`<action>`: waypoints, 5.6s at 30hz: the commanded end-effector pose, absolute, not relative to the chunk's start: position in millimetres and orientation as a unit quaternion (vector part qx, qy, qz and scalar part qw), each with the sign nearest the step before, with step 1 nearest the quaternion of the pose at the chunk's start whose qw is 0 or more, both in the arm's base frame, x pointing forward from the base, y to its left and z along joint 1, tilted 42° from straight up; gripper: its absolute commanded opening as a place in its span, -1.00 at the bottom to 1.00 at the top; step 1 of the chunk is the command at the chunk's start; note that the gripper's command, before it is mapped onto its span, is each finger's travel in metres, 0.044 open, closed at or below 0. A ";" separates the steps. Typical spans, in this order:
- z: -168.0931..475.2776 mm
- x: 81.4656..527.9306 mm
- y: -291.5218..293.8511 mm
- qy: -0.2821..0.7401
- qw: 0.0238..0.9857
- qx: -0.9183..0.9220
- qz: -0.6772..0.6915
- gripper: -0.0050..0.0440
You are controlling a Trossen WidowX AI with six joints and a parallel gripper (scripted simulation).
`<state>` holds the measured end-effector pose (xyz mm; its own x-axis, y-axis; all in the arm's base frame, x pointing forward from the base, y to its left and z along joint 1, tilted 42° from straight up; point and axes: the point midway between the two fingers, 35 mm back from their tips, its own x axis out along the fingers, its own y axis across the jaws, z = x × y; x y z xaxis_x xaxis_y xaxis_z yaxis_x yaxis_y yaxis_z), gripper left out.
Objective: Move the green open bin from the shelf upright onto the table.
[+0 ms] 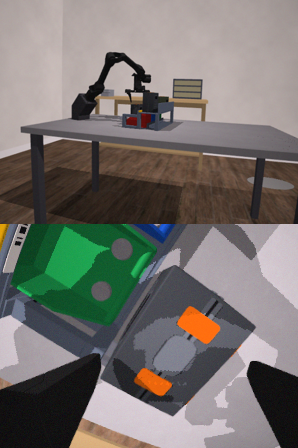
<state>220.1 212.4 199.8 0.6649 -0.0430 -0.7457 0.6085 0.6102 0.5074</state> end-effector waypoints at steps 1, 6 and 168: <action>204.9 220.1 212.5 0.358 0.825 0.394 -0.189 1.00; 205.1 220.0 212.6 0.367 0.843 0.355 -0.172 1.00; 204.9 220.0 212.4 0.290 0.630 -0.663 0.282 1.00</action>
